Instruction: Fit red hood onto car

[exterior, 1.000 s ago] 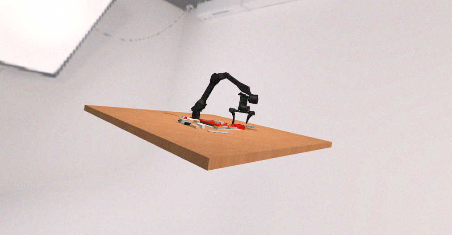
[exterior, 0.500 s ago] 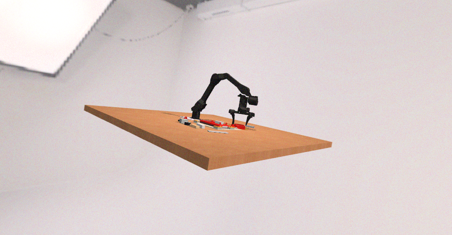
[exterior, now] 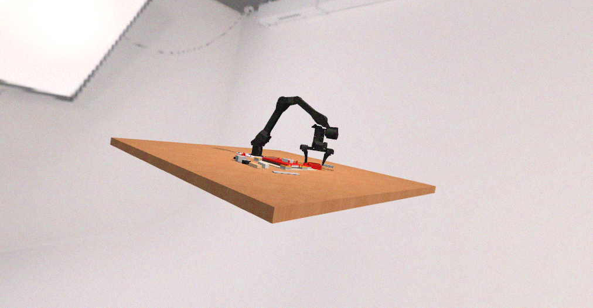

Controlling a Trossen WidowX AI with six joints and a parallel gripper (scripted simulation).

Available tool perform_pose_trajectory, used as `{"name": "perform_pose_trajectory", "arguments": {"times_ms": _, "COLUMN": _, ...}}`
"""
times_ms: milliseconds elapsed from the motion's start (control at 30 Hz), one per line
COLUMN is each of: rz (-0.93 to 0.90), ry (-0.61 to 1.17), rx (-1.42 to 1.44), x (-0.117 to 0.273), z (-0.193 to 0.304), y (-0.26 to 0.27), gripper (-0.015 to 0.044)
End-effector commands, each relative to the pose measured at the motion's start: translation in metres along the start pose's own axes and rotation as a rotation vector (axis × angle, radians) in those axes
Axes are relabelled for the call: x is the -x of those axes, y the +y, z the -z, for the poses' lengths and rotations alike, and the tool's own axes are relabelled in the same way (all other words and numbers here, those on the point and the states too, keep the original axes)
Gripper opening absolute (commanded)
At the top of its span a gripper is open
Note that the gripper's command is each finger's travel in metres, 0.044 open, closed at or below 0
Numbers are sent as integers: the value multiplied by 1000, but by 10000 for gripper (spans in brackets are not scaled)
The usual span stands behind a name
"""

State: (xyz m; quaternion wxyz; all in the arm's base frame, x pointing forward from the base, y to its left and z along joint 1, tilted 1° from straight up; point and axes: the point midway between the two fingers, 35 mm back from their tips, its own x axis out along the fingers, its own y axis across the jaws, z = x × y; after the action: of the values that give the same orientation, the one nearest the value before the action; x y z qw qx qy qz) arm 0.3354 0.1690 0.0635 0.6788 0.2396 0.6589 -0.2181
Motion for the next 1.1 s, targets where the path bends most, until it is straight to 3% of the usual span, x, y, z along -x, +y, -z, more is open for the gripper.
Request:
{"name": "perform_pose_trajectory", "arguments": {"times_ms": 0, "rz": 1, "ry": -3, "rx": 6, "x": -3, "z": 0, "y": 0, "gripper": 440}}
{"name": "perform_pose_trajectory", "arguments": {"times_ms": 700, "rz": 1, "ry": -3, "rx": 6, "x": -13, "z": 0, "y": 0, "gripper": 440}}
{"name": "perform_pose_trajectory", "arguments": {"times_ms": 833, "rz": 0, "ry": 0, "rx": 1, "x": -11, "z": 0, "y": 0, "gripper": 335}}
{"name": "perform_pose_trajectory", "arguments": {"times_ms": 1067, "rz": 0, "ry": 0, "rx": 1, "x": -11, "z": 0, "y": 0, "gripper": 288}}
